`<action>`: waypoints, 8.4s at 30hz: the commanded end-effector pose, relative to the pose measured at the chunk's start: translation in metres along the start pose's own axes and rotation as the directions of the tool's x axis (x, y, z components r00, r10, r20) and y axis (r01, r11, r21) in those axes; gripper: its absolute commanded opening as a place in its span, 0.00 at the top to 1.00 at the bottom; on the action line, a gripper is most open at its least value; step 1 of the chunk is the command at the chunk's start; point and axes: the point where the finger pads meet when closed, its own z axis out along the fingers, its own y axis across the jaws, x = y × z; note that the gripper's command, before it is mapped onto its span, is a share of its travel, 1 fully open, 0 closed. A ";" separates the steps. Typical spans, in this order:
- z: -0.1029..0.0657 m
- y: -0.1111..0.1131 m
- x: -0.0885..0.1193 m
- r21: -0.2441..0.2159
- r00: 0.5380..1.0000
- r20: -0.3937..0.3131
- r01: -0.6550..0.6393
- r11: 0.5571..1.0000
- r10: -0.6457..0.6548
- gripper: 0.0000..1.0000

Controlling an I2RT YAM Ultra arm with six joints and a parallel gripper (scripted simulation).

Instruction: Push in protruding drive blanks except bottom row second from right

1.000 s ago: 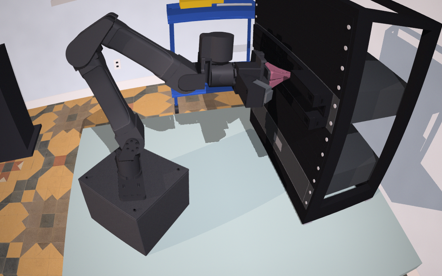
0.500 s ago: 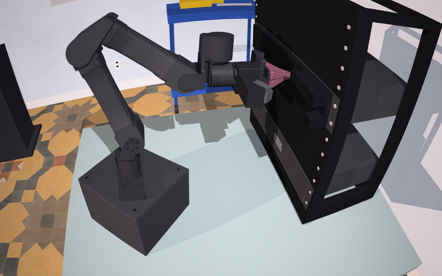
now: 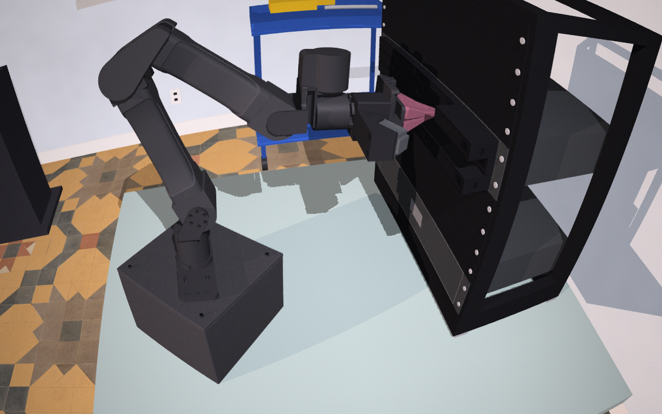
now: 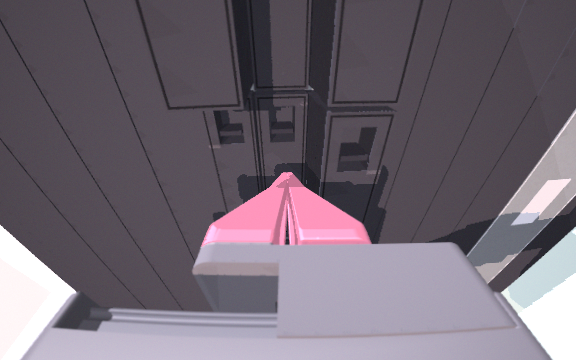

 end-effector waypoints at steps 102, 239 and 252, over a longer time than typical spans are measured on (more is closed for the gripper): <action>-0.101 -0.019 -0.066 -0.059 1.000 -0.021 -0.011 0.998 0.010 1.00; -0.001 -0.025 -0.115 -0.073 1.000 -0.029 0.008 0.997 -0.010 1.00; 0.004 -0.028 -0.119 -0.073 1.000 -0.026 0.008 0.997 -0.010 1.00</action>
